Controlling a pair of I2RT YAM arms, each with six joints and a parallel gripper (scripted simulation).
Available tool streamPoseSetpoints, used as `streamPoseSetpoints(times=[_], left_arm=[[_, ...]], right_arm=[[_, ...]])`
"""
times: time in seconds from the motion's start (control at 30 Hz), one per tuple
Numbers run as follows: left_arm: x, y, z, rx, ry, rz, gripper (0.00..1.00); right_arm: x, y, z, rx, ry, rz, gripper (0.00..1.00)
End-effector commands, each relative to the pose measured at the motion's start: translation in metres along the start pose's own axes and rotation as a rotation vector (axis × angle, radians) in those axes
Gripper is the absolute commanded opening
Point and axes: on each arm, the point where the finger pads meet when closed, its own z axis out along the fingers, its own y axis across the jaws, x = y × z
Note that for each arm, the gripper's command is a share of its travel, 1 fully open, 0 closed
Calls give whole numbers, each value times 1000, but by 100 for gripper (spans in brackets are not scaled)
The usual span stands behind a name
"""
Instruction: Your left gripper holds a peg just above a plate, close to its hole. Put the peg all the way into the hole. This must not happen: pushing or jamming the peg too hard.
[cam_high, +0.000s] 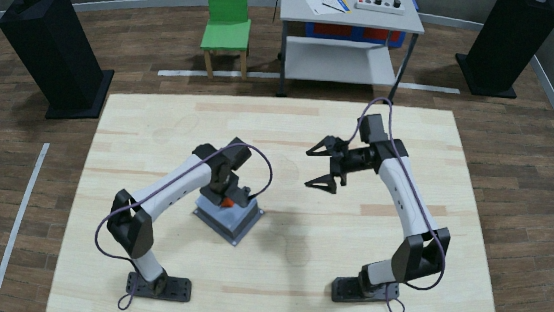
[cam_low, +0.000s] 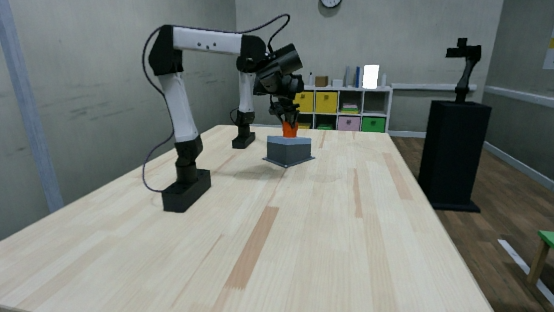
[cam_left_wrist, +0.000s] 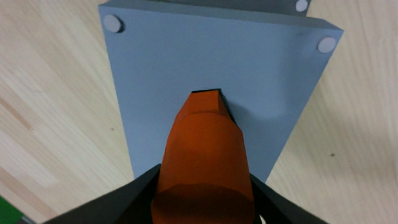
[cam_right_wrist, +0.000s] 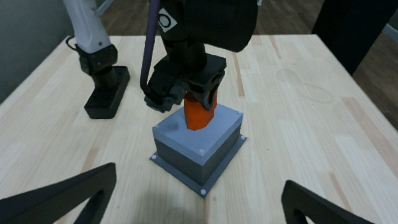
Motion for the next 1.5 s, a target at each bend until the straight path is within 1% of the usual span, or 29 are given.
streamPoseSetpoints(times=[0.0,0.1,0.17,0.3,0.6,0.67,0.73,0.8,0.87,1.27,1.37,1.47], left_arm=[[1,7,-14,-75,-11,-20,40],[-2,7,-12,-77,-14,-14,40],[-4,7,-4,-59,-14,-10,40],[4,8,-13,-39,-14,-1,40],[6,8,-16,-48,-1,-16,40],[7,10,-24,-76,1,-18,40],[6,13,-26,-94,-1,-18,40],[6,17,-20,-79,3,-17,40],[5,7,-15,-43,5,-15,40],[5,10,-15,-55,4,-12,40],[2,11,-11,-42,-8,-1,40],[3,11,-14,-58,-5,-11,40]], right_arm=[[-15,-1,-4,3,-22,-44,100],[-15,-1,-4,3,-22,-44,100],[-15,-1,-4,3,-22,-44,100],[-15,-1,-4,3,-22,-44,100],[-15,-1,-4,3,-22,-44,100],[-15,-1,-4,3,-22,-44,100],[-15,-1,-4,3,-22,-44,100],[-15,-1,-4,3,-22,-44,100],[-15,-1,-4,3,-22,-44,100],[-15,-1,-4,3,-22,-44,100],[-15,-1,-4,3,-22,-44,100],[-15,-1,-4,3,-22,-44,100]])
